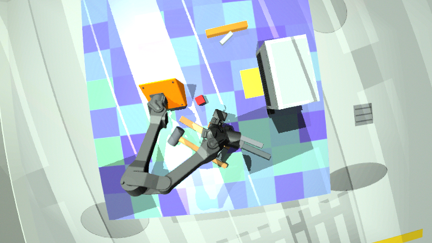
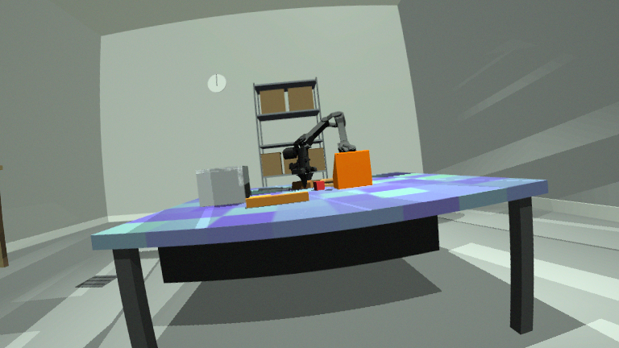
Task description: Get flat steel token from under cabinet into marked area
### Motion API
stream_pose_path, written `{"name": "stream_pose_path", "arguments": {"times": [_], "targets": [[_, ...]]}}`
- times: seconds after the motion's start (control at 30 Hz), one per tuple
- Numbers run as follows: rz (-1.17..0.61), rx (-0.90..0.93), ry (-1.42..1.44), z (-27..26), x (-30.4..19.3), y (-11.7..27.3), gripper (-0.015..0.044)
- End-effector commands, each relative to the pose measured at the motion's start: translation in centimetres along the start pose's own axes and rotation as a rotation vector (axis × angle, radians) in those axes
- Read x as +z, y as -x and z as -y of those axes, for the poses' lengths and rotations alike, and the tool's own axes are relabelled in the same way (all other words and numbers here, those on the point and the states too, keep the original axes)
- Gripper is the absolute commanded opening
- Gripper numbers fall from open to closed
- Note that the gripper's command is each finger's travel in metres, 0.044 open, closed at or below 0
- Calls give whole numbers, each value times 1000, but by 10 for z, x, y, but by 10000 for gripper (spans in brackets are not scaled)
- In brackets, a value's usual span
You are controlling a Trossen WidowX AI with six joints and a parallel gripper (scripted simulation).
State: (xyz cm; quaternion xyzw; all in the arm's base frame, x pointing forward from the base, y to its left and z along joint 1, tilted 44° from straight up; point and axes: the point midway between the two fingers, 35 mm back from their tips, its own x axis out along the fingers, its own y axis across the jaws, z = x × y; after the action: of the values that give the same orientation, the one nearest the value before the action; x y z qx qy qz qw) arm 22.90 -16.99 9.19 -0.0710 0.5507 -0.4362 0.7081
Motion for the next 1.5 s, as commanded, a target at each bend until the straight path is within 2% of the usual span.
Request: {"name": "stream_pose_path", "arguments": {"times": [0.0, 0.5, 1.47], "targets": [[6, -5, -15, 3, 3, 1, 0], [7, -6, -2, 9, 9, 1, 0], [6, -6, 226, 9, 8, 1, 0]]}}
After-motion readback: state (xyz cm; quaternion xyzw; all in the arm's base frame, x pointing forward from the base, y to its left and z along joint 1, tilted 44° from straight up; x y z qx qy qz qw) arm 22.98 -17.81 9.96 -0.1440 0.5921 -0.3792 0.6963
